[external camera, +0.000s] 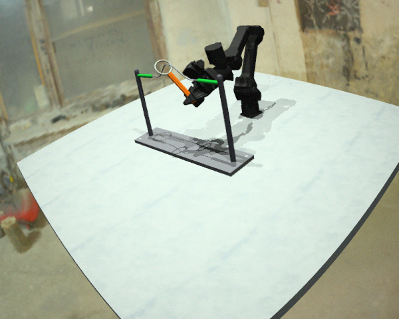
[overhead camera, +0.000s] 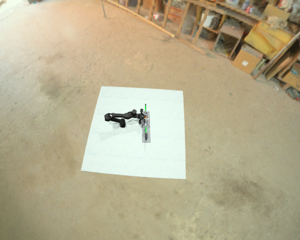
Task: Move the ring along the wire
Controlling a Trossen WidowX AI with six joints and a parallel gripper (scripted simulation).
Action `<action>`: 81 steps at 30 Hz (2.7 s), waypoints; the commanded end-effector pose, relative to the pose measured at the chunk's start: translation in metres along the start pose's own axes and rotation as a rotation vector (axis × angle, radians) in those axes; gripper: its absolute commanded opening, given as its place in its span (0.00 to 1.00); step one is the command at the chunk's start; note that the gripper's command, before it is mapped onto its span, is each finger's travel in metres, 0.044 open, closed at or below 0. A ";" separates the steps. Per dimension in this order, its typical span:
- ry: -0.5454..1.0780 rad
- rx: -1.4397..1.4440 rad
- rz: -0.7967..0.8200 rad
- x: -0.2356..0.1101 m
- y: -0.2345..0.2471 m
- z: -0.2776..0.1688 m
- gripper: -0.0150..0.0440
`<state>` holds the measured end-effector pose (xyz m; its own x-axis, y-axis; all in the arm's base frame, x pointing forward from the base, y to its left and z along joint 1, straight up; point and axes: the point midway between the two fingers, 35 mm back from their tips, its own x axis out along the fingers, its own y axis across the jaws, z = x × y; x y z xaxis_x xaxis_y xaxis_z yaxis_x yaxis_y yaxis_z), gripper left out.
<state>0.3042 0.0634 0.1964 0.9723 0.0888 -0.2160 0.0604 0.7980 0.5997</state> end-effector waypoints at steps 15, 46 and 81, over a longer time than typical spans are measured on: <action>-0.013 -0.384 -0.008 0.001 -0.030 0.009 0.00; -0.043 -1.266 -0.004 0.002 -0.087 0.067 0.00; -0.050 -1.418 0.006 0.003 -0.088 0.051 0.00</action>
<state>0.3144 -0.0398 0.1863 0.9802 0.0994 -0.1714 -0.1912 0.7016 -0.6864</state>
